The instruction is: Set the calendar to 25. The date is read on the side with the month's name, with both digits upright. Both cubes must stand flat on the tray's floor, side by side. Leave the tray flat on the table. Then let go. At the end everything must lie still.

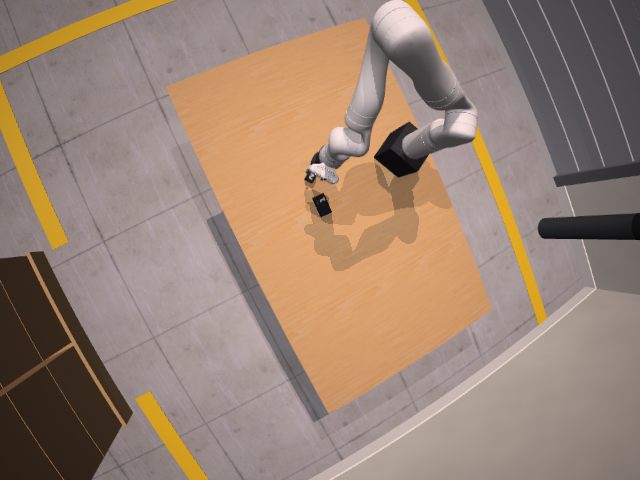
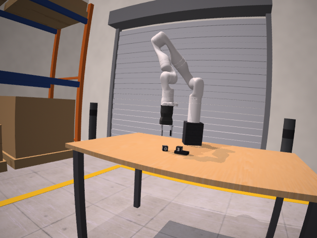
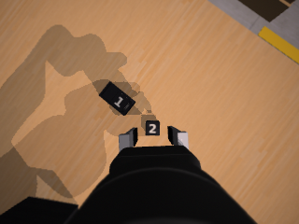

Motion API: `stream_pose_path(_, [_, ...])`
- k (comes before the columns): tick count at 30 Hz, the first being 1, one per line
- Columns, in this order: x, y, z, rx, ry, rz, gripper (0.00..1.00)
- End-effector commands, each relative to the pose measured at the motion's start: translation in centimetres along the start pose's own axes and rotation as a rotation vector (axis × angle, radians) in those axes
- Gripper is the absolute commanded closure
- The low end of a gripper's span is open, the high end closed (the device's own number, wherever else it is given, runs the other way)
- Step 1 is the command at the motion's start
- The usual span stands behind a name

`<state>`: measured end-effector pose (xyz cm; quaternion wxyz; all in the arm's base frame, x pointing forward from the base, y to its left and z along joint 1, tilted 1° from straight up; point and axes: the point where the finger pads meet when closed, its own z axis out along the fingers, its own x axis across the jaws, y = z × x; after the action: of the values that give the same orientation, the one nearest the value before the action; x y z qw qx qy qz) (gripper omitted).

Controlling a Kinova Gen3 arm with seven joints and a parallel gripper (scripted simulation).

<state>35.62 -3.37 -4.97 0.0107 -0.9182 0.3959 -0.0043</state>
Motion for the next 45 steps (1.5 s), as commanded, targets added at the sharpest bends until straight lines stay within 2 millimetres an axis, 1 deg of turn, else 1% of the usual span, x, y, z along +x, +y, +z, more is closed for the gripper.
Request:
stream_pose_path(1, [0.03,-0.04,-0.12,0.001,0.004,0.019,0.00])
stream_pose_path(7, [0.08,0.02,-0.13,0.002,0.005,0.059,0.00])
stream_pose_path(16, [0.09,0.03,-0.14,0.002,0.005,0.067,0.00])
stream_pose_path(17, [0.09,0.03,-0.14,0.002,0.005,0.067,0.10])
stream_pose_path(45, [0.09,0.03,-0.14,0.002,0.005,0.067,0.10])
